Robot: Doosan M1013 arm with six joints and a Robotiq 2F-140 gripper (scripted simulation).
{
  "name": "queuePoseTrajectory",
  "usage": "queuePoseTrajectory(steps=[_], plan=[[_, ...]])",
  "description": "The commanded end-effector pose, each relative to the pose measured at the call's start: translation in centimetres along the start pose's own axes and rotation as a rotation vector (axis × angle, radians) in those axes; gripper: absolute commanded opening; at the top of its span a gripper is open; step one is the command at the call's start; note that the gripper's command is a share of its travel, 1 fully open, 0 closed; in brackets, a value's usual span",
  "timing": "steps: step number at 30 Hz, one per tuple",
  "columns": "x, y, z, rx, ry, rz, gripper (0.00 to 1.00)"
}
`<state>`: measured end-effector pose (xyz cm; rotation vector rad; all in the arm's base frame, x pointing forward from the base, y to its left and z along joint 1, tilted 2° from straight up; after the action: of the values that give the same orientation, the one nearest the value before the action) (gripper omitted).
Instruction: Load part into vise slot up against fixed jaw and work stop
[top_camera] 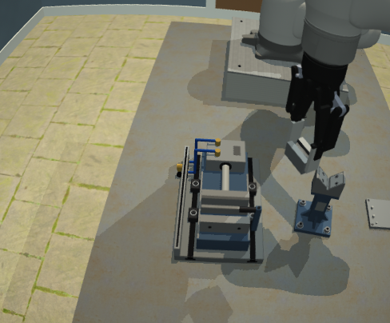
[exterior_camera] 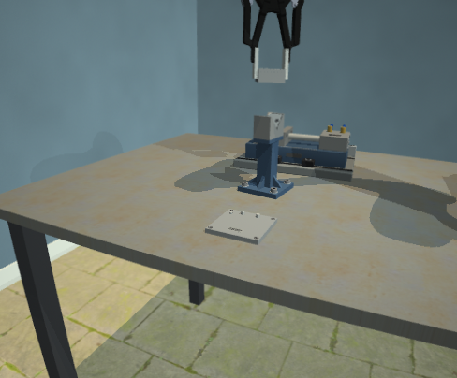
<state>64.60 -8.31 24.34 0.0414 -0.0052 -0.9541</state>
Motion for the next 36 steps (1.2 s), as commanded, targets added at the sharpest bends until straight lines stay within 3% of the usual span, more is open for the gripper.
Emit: queuePoseTrajectory(steps=[1, 36], plan=[[1.4, -0.6, 0.0, 0.0, 0.003, 0.092, 0.0], [9.8, -5.5, 0.0, 0.002, 0.003, 0.79, 0.0]])
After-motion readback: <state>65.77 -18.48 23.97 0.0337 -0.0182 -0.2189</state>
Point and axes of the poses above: the point where the finger pads meet when closed, its own z axis back along the fingers, its own y axis across the jaws, x = y × z, the point moved 7 cm from there along z, back along the fingers, and after that the axes turned 10 degrees about z, right-handed, at the moved point
